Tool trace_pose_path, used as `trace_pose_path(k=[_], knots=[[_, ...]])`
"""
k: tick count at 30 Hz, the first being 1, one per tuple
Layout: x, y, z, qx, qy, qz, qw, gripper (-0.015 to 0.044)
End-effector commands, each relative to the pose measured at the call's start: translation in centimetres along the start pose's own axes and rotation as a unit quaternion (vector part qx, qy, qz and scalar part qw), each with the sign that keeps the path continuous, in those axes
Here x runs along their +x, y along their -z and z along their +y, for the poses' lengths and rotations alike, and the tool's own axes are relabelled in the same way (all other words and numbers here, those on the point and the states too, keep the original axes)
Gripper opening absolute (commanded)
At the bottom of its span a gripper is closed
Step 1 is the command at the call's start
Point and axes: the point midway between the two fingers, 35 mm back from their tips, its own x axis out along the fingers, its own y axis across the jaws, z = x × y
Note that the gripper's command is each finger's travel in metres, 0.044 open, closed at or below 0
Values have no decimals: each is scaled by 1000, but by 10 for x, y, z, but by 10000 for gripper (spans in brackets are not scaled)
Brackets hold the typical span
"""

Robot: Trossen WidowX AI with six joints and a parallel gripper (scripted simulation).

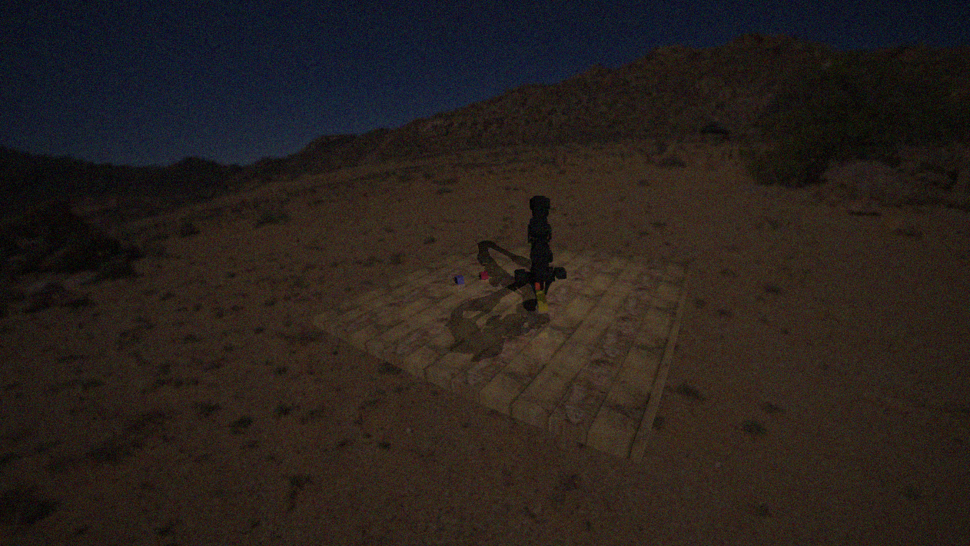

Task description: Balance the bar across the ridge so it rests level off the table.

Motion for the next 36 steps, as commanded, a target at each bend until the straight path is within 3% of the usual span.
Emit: trace_pose_path(k=[1,36], knots=[[2,0,0,1,0,1,1000,0],[-1,-1,0,0,0,-1,1000,0]])
